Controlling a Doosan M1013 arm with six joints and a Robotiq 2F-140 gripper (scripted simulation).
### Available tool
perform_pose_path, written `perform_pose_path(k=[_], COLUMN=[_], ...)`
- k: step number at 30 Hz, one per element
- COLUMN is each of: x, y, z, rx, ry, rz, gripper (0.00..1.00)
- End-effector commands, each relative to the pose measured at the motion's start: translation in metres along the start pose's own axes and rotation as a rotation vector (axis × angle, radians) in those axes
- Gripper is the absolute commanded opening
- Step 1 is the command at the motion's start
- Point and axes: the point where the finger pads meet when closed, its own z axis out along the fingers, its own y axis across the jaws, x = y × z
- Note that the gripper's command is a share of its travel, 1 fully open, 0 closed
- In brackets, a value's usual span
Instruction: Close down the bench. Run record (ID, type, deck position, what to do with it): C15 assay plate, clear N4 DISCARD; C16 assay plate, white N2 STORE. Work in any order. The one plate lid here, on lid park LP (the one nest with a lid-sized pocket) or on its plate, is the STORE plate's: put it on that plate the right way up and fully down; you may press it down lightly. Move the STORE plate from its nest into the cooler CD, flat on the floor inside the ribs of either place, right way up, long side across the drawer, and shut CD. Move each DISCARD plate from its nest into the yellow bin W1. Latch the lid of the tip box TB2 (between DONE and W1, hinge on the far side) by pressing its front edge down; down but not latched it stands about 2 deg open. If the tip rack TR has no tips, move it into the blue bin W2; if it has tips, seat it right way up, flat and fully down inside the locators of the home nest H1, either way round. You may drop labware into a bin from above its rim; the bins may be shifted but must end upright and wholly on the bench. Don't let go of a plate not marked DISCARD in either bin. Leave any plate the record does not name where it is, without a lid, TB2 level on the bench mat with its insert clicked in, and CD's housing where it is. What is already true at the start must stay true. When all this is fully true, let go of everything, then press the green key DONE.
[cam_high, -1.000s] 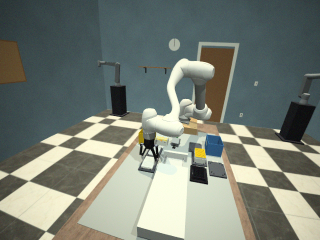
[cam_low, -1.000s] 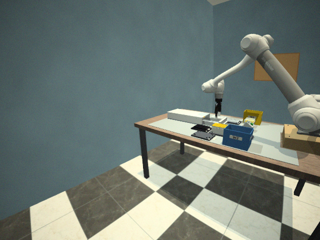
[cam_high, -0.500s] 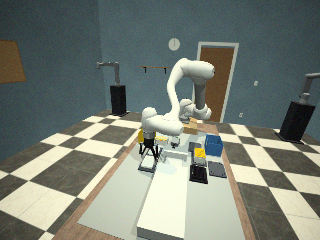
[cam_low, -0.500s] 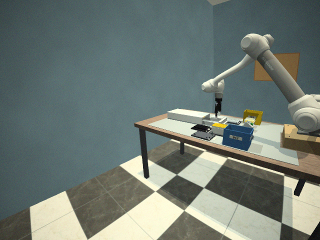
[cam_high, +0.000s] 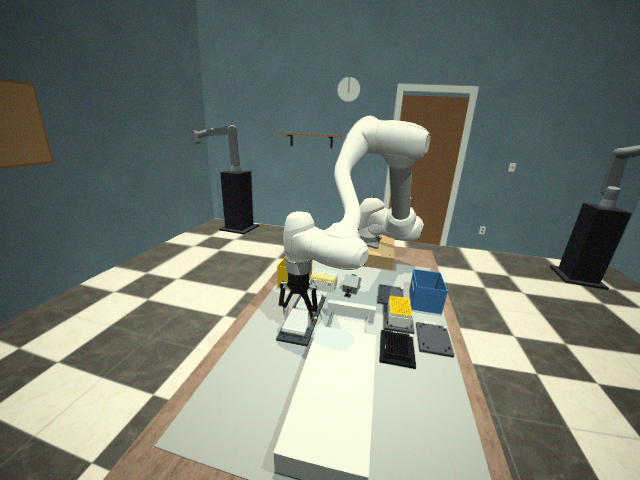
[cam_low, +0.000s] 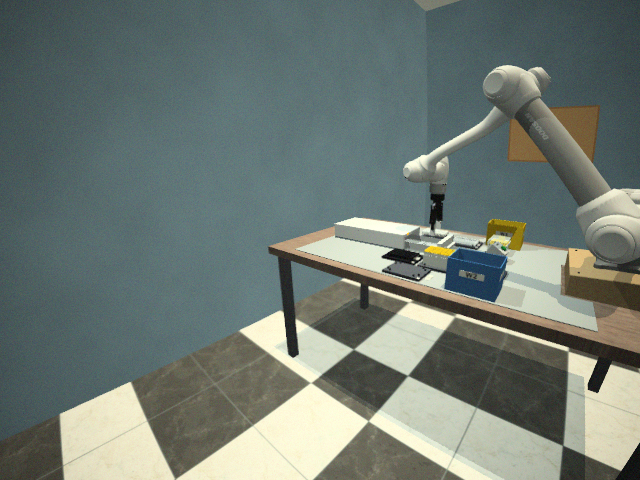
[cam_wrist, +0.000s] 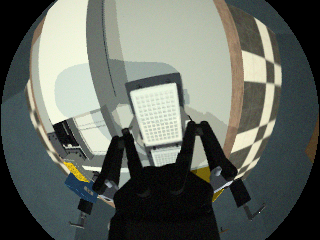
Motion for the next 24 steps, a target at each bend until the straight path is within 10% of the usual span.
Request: perform_pose_path(k=[1,24], x=[0.000,0.000], y=[0.000,0.000], z=[-0.003,-0.031], rx=[0.000,0.000], ry=[0.000,0.000], rz=[0.000,0.000], gripper=[0.00,0.00])
